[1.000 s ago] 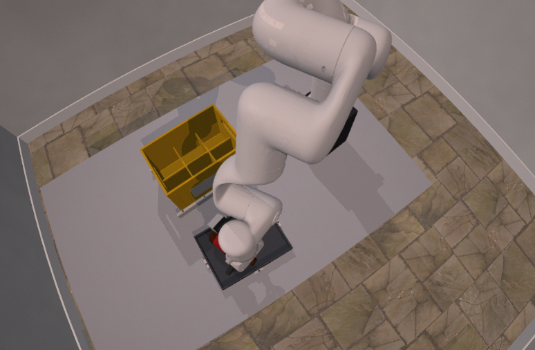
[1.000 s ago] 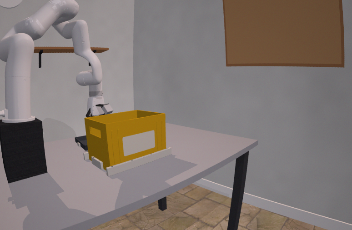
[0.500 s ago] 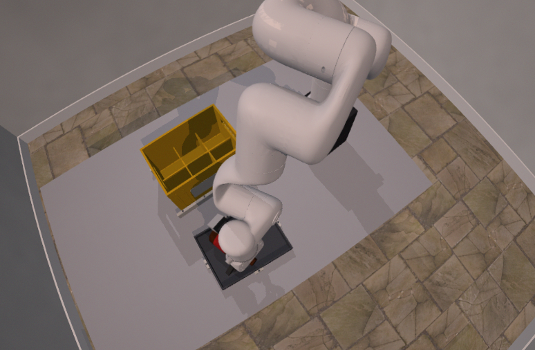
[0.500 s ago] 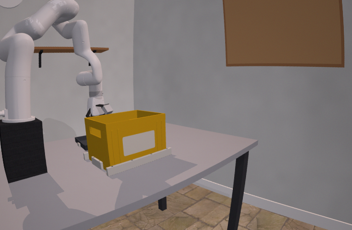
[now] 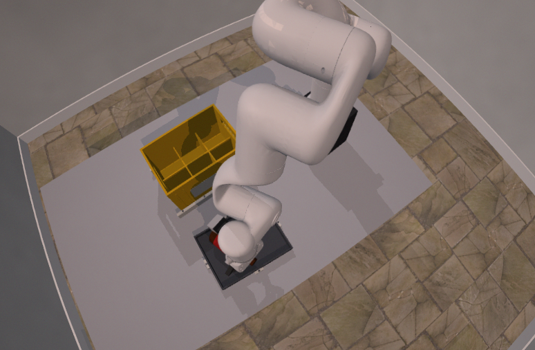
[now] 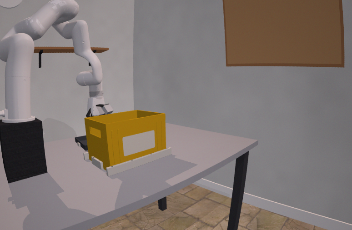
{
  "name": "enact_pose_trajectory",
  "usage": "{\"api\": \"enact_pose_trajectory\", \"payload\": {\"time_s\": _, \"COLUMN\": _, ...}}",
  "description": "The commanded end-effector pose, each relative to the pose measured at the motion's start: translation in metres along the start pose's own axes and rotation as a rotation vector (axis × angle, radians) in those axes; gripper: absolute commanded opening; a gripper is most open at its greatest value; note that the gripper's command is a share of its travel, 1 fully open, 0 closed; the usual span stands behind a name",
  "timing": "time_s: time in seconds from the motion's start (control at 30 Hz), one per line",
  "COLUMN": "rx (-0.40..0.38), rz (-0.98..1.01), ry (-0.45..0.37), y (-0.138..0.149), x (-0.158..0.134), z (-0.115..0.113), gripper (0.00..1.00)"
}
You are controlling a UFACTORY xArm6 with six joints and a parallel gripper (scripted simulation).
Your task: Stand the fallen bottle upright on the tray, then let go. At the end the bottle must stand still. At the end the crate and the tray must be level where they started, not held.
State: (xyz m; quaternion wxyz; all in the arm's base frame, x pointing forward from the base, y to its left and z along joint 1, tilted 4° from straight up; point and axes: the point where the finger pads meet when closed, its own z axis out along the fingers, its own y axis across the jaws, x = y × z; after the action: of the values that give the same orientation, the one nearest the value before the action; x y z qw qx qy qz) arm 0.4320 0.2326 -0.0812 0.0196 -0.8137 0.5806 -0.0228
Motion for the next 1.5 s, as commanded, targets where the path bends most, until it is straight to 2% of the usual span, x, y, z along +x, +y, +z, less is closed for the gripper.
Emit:
{"api": "enact_pose_trajectory", "payload": {"time_s": 0.0, "rx": 0.004, "rz": 0.000, "ry": -0.001, "y": -0.002, "x": 0.000, "z": -0.001, "gripper": 0.65}}
{"api": "enact_pose_trajectory", "payload": {"time_s": 0.77, "rx": 0.004, "rz": 0.000, "ry": -0.001, "y": -0.002, "x": 0.000, "z": 0.001, "gripper": 0.65}}
{"api": "enact_pose_trajectory", "payload": {"time_s": 1.47, "rx": 0.004, "rz": 0.000, "ry": -0.001, "y": -0.002, "x": 0.000, "z": 0.019, "gripper": 0.65}}
